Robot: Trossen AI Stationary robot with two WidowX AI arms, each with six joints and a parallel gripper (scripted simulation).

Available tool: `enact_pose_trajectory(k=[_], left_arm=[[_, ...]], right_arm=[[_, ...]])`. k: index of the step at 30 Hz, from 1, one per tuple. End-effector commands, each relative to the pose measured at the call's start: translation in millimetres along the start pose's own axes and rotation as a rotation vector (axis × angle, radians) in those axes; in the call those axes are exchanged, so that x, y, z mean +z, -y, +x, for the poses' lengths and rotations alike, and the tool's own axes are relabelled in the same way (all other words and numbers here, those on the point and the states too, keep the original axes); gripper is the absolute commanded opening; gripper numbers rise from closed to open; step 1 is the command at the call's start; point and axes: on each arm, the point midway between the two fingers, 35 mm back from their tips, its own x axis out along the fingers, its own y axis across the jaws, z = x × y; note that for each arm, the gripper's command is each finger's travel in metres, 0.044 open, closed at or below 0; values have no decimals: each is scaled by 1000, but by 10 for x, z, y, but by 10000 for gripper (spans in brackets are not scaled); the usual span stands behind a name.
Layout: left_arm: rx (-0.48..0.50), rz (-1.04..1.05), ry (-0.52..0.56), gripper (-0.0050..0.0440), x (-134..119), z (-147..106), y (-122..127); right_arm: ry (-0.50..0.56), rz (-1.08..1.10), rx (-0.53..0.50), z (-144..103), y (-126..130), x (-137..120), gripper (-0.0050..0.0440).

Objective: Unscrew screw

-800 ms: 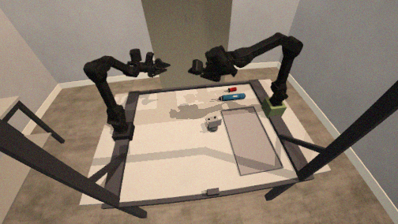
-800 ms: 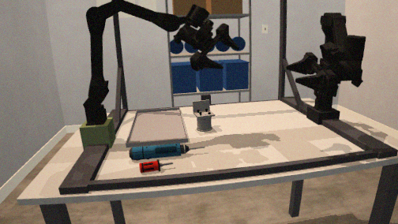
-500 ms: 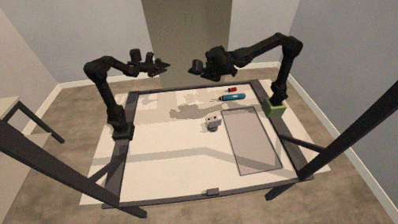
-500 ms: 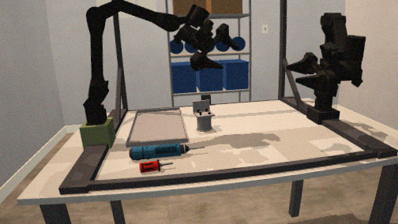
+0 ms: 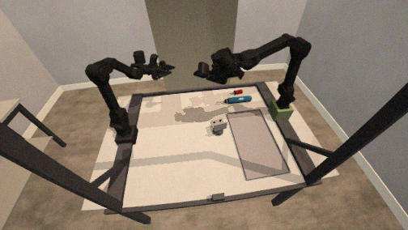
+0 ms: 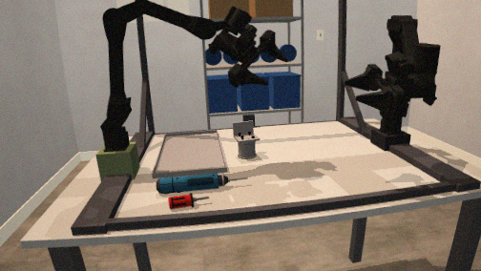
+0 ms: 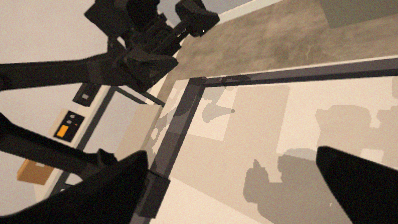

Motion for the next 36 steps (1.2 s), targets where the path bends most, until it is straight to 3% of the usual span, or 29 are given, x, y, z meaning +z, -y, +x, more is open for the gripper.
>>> enact_pose_trajectory(k=[1,8,10,21,25,27,36], left_arm=[[2,38,-12,440,5,85,162],[37,83,-92,440,-335,497,672],[37,83,-92,440,-335,497,672],[97,140,-248,440,-980,1167,1503],[111,173,-264,440,-1036,1389,1739],[111,173,-264,440,-1036,1389,1739],[140,210,-334,440,-1325,1714,2183]], right_arm=[[7,-9,31,-153,58,127,440],[-29,-160,39,-428,643,111,440],[-29,-160,39,-428,643,111,440],[-102,-440,42,-909,1720,56,440],[-125,-516,42,-1039,2010,44,440],[-125,-516,42,-1039,2010,44,440],[-148,-652,64,-1314,2536,64,440]])
